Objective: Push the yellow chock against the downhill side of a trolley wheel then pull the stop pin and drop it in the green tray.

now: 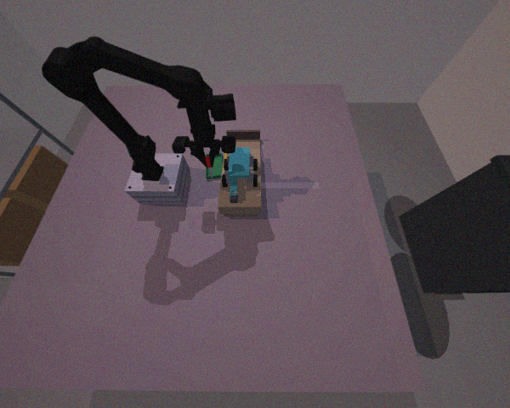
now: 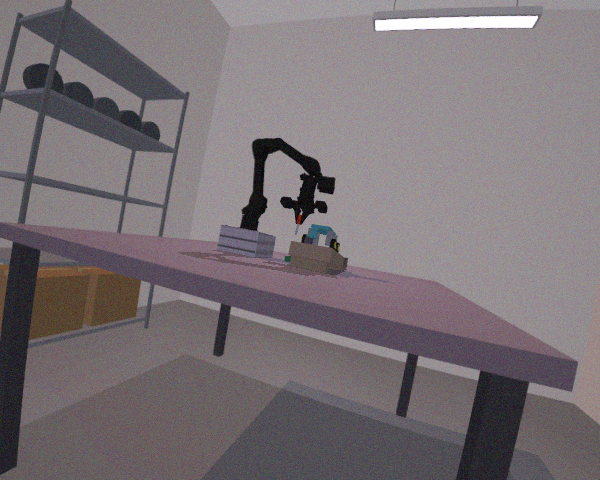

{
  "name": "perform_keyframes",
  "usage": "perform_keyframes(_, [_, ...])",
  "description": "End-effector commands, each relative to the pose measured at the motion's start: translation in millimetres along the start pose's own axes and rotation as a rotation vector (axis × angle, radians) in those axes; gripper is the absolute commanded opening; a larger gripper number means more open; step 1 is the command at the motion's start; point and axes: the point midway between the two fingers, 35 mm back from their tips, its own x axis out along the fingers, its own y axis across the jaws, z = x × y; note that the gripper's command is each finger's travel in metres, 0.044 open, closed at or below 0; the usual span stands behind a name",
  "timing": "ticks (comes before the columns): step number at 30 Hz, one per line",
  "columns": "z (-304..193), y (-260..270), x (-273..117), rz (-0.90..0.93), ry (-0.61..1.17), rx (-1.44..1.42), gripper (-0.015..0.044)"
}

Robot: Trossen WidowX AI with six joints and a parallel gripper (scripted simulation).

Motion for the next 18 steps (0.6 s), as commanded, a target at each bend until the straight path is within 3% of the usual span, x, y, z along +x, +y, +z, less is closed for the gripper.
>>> perform_keyframes(1, [12.2,0.6,-1.1,0.005,0.003,0.002,0.0])
perform_keyframes(18, [77.6,2.9,-8.5,0.006,-0.004,0.002,0.0])
